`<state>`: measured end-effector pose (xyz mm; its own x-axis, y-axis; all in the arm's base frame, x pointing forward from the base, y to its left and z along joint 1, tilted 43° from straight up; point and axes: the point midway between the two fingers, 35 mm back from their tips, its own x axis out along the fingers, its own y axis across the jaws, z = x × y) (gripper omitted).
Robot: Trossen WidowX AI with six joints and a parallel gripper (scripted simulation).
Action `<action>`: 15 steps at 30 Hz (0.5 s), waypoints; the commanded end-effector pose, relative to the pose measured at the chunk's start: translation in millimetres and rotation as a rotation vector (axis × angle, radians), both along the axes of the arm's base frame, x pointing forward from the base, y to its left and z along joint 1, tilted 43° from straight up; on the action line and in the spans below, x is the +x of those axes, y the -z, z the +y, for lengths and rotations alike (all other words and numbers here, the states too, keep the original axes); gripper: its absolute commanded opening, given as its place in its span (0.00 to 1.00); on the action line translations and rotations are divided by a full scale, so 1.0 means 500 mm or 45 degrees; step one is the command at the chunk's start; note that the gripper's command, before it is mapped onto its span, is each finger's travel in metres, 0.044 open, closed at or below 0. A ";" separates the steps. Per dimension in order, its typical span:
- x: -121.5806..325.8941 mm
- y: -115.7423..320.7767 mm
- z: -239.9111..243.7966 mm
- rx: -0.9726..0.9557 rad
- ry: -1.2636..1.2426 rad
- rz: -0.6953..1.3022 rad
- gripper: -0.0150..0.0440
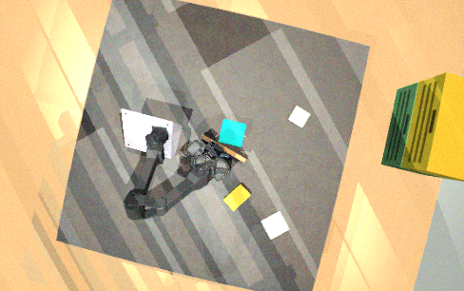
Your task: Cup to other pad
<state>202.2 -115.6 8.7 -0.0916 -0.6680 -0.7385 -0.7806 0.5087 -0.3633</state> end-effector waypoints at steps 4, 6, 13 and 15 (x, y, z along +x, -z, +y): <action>-0.007 0.002 -0.004 -0.010 -0.012 0.038 0.50; -0.007 0.005 -0.006 -0.009 -0.012 0.038 0.50; -0.007 0.022 -0.021 -0.007 -0.012 0.038 0.50; -0.007 0.027 -0.025 -0.006 -0.012 0.038 0.50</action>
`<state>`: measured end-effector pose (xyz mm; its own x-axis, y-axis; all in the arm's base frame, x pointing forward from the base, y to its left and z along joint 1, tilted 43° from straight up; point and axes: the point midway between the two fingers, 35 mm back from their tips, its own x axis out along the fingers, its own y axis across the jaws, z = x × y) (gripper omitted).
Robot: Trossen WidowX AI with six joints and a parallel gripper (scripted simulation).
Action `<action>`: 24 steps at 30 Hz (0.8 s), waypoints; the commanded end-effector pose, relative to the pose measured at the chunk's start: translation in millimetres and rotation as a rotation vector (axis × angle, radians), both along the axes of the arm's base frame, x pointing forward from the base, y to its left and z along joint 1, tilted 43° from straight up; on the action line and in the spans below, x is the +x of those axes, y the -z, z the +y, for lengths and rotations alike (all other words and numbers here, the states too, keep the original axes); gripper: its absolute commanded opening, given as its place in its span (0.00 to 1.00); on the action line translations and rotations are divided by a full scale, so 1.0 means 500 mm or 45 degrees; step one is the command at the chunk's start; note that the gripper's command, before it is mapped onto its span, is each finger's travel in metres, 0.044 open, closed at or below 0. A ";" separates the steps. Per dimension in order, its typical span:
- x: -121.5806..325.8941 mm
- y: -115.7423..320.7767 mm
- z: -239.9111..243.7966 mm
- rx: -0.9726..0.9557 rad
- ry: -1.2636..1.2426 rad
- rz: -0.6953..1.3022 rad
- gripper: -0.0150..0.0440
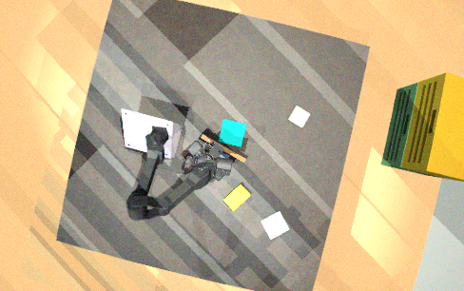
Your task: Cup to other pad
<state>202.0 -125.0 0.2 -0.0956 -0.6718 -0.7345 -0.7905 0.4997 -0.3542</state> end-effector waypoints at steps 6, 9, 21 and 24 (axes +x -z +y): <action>-0.009 0.025 -0.020 0.000 0.000 0.020 0.50; -0.010 0.032 -0.027 0.000 0.000 0.020 0.50; -0.018 0.060 -0.054 -0.003 0.000 0.021 0.50; -0.020 0.066 -0.060 -0.005 0.000 0.021 0.50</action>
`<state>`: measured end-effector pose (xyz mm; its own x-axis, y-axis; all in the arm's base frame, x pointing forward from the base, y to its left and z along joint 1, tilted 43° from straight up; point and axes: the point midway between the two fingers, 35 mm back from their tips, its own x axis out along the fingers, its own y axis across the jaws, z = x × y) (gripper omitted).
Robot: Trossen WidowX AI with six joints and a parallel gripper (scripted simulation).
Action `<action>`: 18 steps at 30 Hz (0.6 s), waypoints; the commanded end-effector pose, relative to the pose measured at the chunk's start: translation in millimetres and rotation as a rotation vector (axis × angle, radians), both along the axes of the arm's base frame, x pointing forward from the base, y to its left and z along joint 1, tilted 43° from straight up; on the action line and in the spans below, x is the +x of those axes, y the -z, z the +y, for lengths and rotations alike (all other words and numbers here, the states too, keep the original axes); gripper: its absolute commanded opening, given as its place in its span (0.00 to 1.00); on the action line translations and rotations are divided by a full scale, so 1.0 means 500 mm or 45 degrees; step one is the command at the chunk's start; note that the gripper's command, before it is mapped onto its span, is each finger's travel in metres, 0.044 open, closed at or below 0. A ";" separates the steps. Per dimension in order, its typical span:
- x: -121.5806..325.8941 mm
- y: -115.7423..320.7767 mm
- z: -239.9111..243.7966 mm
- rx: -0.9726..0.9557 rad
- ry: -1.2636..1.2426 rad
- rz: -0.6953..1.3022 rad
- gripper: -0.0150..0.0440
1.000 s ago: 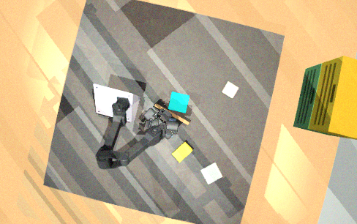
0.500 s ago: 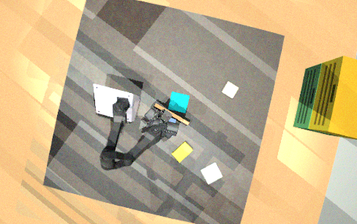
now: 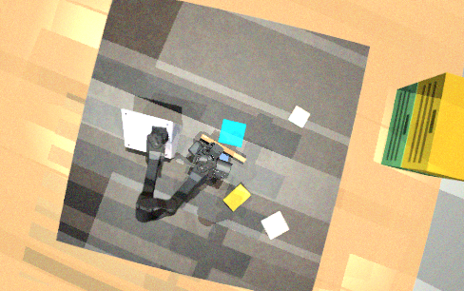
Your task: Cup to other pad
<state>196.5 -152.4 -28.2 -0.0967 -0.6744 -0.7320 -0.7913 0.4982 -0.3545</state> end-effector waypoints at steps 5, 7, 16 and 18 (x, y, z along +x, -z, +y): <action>-0.014 0.020 -0.017 -0.004 0.001 0.020 0.50; -0.015 0.022 -0.020 -0.005 0.001 0.021 0.50; -0.011 0.019 -0.019 -0.004 0.002 0.007 0.33; -0.011 0.019 -0.019 -0.004 0.002 0.007 0.30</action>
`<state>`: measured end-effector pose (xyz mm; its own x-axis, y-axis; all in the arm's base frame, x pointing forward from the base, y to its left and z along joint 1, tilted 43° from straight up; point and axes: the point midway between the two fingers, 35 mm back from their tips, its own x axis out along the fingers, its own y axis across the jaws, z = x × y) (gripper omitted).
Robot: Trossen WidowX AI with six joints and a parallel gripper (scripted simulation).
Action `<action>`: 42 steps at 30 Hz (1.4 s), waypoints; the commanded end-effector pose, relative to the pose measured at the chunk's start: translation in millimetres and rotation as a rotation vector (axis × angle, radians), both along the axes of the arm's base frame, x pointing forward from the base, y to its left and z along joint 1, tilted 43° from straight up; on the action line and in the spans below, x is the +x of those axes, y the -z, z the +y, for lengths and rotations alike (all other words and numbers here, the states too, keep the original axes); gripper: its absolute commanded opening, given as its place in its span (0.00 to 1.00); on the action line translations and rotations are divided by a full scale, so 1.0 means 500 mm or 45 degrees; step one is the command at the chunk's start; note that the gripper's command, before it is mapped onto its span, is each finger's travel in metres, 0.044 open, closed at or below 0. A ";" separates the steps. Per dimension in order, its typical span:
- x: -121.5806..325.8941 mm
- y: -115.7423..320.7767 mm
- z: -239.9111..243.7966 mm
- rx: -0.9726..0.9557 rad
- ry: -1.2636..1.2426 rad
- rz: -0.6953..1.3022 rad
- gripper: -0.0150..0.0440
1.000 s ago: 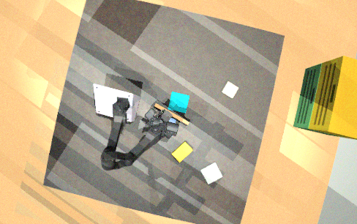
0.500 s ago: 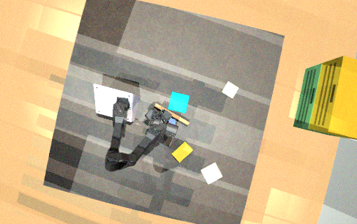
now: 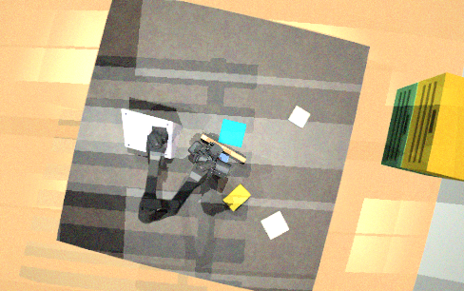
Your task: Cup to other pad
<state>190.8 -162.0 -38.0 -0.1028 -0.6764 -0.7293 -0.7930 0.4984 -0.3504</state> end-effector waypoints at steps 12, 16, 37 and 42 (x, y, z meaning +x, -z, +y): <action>0.005 -0.008 0.009 0.003 0.000 -0.002 0.25; 0.009 -0.022 0.024 0.007 0.000 -0.001 0.25; 0.014 -0.093 0.106 0.005 -0.001 0.009 0.25; 0.010 -0.089 0.106 0.004 -0.003 0.021 0.25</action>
